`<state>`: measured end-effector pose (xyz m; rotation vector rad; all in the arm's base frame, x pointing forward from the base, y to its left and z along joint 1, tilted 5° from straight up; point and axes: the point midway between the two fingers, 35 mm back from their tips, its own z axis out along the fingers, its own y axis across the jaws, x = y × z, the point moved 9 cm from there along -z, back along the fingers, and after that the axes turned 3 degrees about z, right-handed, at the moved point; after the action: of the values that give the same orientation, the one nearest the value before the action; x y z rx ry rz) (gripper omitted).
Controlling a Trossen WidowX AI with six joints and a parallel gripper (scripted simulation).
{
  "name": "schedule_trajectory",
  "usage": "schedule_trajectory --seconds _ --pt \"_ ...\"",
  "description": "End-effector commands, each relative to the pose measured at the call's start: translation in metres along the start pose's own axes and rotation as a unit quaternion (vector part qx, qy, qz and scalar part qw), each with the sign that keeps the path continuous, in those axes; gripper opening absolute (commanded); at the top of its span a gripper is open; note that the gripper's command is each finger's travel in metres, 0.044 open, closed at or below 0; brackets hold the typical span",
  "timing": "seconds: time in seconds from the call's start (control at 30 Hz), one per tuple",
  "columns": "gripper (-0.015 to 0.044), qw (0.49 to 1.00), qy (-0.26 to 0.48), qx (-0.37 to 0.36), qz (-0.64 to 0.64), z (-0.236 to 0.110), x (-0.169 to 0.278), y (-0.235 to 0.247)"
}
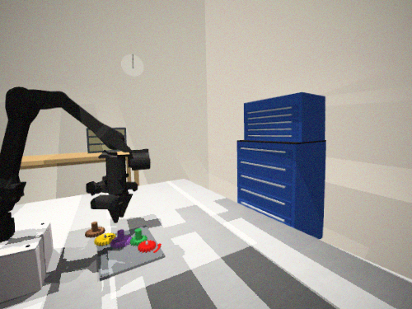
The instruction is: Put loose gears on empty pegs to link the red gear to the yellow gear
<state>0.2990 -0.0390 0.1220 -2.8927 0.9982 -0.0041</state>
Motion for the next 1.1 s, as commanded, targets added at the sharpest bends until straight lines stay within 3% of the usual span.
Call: schedule_trajectory --seconds 0.0,0.27,1.07 --pt "0.0245 1.000 0.006 0.004 -0.002 -0.0395 -0.0026 0.0013" --pt "0.0440 1.000 0.006 0.004 -0.002 -0.0436 -0.0033 0.0017" --pt "0.0440 1.000 0.006 0.004 -0.002 -0.0436 -0.0033 0.0017"
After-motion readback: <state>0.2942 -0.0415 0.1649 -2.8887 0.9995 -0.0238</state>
